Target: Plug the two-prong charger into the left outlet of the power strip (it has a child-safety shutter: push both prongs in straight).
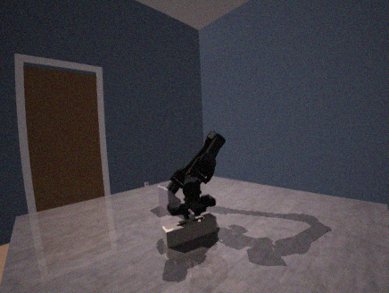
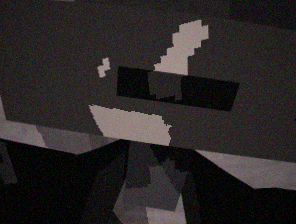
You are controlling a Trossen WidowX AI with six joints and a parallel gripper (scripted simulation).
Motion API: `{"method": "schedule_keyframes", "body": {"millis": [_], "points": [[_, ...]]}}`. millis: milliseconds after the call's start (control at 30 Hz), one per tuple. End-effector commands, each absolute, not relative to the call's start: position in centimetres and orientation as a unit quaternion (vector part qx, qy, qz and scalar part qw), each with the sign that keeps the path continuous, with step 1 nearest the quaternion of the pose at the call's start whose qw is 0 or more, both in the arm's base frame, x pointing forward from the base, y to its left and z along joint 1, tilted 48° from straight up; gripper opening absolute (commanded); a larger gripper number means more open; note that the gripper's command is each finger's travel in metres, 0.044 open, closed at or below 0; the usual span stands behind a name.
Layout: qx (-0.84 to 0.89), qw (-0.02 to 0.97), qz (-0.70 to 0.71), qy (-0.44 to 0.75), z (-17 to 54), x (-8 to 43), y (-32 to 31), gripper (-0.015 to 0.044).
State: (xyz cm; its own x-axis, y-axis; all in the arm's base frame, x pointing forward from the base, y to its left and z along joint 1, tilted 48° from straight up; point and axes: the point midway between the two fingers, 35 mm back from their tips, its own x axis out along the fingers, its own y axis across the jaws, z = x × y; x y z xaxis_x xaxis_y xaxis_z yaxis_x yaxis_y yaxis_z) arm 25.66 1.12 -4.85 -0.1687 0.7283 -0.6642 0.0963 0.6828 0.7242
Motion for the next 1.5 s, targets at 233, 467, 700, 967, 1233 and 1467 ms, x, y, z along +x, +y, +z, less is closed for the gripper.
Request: {"method": "schedule_keyframes", "body": {"millis": [233, 467, 700, 967, 1233, 1467], "points": [[0.288, 0.577, 0.274, 0.713, -4.86, 25.72, 1.1, 0.021], [0.288, 0.577, 0.274, 0.713, -4.86, 25.72, 1.1, 0.0394], [0.288, 0.579, 0.275, 0.712, -4.85, 25.58, 1.1, 0.044], [0.288, 0.581, 0.276, 0.709, -4.82, 25.32, 1.09, 0.044], [0.288, 0.584, 0.277, 0.707, -4.79, 25.06, 1.1, 0.044], [0.288, 0.586, 0.277, 0.705, -4.77, 24.83, 1.1, 0.044]]}}
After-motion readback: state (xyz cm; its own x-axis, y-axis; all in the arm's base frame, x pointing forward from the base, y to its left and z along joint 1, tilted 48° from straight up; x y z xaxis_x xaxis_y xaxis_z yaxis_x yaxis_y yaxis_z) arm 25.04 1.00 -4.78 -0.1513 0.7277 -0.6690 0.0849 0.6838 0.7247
